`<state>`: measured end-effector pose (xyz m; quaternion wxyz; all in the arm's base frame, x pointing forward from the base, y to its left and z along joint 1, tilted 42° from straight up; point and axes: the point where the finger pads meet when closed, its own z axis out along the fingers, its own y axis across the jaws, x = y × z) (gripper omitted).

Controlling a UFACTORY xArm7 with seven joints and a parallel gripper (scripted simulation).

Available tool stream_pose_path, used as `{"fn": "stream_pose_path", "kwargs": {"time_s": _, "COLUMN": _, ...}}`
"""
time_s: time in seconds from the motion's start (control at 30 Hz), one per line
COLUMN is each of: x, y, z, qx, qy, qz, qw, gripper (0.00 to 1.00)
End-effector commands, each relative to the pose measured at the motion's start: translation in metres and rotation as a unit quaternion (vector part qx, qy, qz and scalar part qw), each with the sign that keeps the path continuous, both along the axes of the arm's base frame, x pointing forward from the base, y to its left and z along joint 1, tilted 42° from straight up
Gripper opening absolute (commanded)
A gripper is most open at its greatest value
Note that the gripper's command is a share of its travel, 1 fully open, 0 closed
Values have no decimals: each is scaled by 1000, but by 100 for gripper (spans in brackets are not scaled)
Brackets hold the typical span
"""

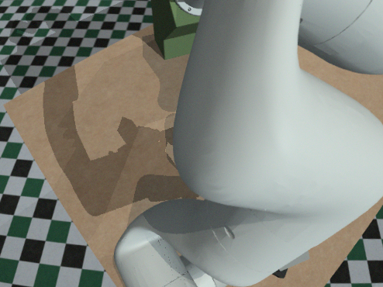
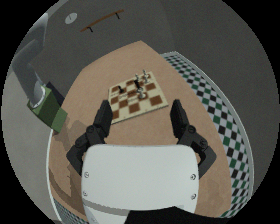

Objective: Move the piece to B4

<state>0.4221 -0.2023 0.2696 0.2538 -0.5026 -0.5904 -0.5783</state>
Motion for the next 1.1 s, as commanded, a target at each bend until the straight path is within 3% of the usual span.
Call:
{"fn": "stream_pose_path", "kwargs": {"time_s": 0.0, "x": 0, "y": -1, "z": 1, "qx": -1, "qy": -2, "qz": 0, "qw": 1000, "gripper": 100}}
{"fn": "stream_pose_path", "kwargs": {"time_s": 0.07, "x": 2, "y": -2, "z": -15, "qx": 8, "qy": -19, "qz": 6, "qw": 1000, "gripper": 100}}
{"fn": "stream_pose_path", "kwargs": {"time_s": 0.4, "x": 2, "y": -2, "z": -15, "qx": 8, "qy": -19, "qz": 6, "qw": 1000, "gripper": 100}}
{"fn": "stream_pose_path", "kwargs": {"time_s": 0.47, "x": 3, "y": -2, "z": -30, "qx": 16, "qy": -34, "qz": 12, "qw": 999, "gripper": 100}}
{"fn": "stream_pose_path", "kwargs": {"time_s": 1.07, "x": 3, "y": -2, "z": -36, "qx": 20, "qy": -40, "qz": 14, "qw": 999, "gripper": 100}}
